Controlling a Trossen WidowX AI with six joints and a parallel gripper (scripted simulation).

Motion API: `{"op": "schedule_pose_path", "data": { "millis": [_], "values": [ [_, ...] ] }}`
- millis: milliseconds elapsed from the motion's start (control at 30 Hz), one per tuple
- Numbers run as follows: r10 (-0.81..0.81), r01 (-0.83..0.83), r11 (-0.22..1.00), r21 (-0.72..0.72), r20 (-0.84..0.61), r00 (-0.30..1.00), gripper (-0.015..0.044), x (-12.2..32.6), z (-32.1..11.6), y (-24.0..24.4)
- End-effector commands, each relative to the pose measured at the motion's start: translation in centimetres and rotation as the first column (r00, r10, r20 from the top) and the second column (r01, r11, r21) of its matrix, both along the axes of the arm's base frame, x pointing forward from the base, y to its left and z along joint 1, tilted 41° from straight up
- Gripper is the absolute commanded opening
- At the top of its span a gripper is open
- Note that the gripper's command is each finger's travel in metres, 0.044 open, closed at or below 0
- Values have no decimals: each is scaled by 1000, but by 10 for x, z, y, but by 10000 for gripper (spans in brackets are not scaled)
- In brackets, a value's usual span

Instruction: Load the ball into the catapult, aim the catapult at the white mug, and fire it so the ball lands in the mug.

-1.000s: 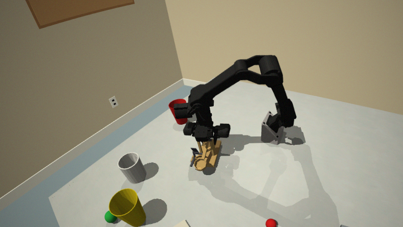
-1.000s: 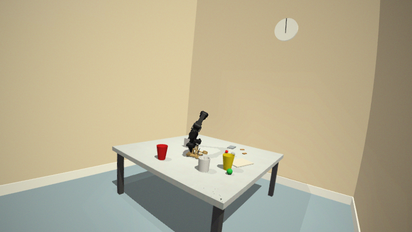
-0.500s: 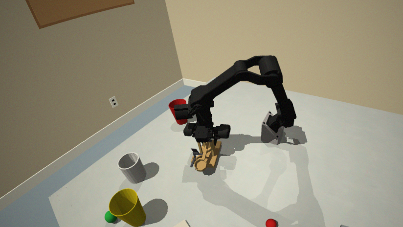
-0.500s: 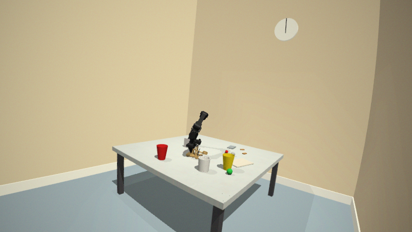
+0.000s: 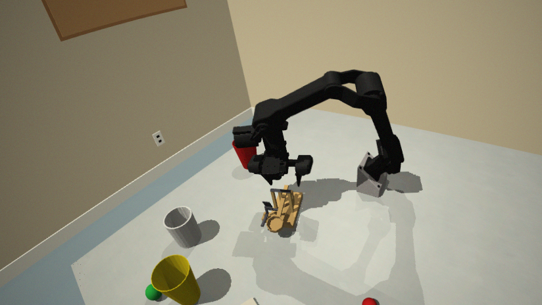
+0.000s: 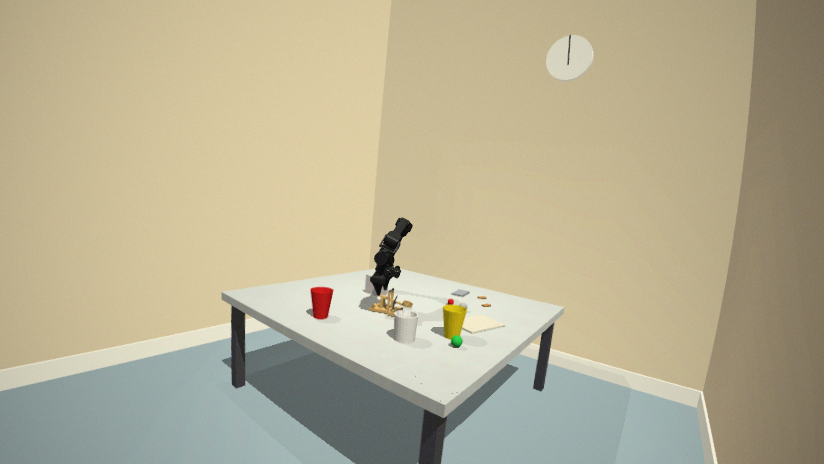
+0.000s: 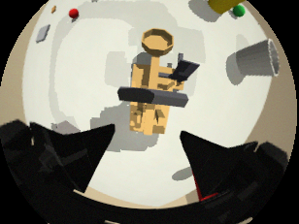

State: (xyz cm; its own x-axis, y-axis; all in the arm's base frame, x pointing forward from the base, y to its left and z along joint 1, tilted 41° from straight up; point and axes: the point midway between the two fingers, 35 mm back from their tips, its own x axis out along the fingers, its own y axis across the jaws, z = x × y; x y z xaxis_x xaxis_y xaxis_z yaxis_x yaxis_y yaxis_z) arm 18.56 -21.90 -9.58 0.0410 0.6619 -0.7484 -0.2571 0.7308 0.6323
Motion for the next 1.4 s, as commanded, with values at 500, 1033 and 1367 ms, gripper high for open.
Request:
{"op": "schedule_pose_path", "data": {
  "millis": [500, 1033, 1367],
  "values": [
    [-15, 16, 999, -33, 25, 1000, 440, -2, -2, 4],
    [-16, 16, 999, -32, 26, 1000, 440, 0, -17, 15],
    [-16, 16, 999, -32, 26, 1000, 440, 1, -29, 25]
  ]
}}
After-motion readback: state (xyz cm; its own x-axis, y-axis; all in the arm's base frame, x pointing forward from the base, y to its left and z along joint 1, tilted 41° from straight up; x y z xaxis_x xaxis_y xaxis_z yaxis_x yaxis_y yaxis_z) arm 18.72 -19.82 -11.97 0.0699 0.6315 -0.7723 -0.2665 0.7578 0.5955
